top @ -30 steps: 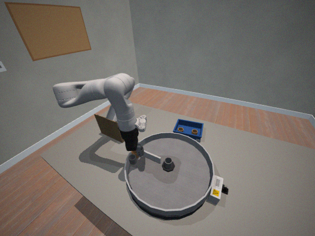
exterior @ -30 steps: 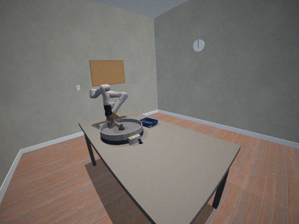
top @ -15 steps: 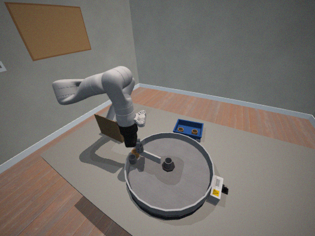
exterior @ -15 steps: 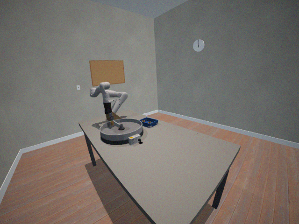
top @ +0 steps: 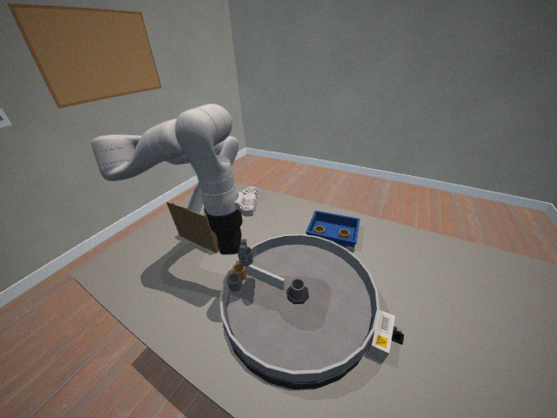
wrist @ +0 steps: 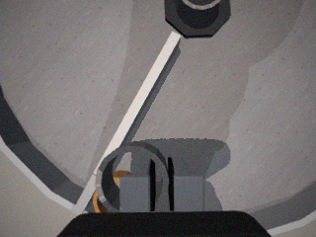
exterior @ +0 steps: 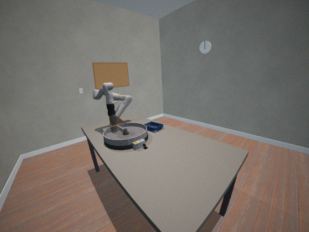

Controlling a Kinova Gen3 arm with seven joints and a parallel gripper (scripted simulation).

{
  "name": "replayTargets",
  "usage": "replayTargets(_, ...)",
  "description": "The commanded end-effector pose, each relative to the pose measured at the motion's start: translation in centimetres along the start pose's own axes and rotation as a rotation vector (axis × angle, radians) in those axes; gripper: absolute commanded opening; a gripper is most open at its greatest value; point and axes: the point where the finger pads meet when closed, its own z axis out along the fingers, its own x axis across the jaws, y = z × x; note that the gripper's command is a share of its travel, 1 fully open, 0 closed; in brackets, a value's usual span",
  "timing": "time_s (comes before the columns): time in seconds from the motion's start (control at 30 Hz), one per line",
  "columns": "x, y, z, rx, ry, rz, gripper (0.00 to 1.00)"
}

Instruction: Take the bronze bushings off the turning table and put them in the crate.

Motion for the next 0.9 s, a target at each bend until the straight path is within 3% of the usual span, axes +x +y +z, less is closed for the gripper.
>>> replayTargets(0.0,0.0,0.0,-0.1,-0.001,0.003,0.000,0.00)
replayTargets(0.17,0.0,0.0,-0.1,-0.001,0.003,0.000,0.00)
replayTargets(0.33,1.7,-4.6,-0.1,-0.001,0.003,0.000,0.00)
replayTargets(0.73,1.7,-4.6,-0.1,-0.001,0.003,0.000,0.00)
replayTargets(0.87,3.0,-8.3,-0.2,0.000,0.003,0.001,0.00)
